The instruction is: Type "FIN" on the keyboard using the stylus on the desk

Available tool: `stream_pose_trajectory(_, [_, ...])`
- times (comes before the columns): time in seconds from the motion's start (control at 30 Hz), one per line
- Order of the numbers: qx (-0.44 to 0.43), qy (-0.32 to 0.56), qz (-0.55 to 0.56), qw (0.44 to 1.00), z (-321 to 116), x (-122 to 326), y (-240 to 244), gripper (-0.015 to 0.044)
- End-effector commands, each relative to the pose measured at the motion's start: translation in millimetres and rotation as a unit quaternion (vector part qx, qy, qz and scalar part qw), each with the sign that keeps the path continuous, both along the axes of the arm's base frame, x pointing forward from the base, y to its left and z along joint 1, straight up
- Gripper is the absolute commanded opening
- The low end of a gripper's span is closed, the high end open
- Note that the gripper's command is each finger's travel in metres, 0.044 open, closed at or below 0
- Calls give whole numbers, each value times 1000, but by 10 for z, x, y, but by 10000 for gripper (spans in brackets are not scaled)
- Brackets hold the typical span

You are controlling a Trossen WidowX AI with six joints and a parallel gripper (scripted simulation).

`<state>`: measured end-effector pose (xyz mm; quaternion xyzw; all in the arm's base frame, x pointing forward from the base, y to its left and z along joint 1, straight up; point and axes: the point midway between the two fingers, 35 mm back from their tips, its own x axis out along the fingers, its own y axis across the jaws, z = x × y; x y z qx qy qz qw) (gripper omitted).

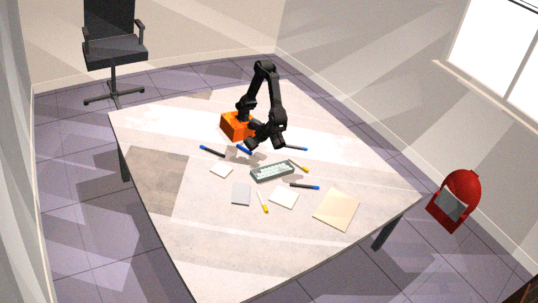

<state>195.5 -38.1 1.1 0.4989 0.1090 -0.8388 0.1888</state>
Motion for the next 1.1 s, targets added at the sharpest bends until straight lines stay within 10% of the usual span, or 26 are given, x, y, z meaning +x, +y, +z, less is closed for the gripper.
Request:
stream_pose_trajectory(0.0, [-3, 2, -1, 1000, -37, 1, -6, 150])
stream_pose_trajectory(1.07, [-3, 2, -1, 1000, -280, 7, -12, 150])
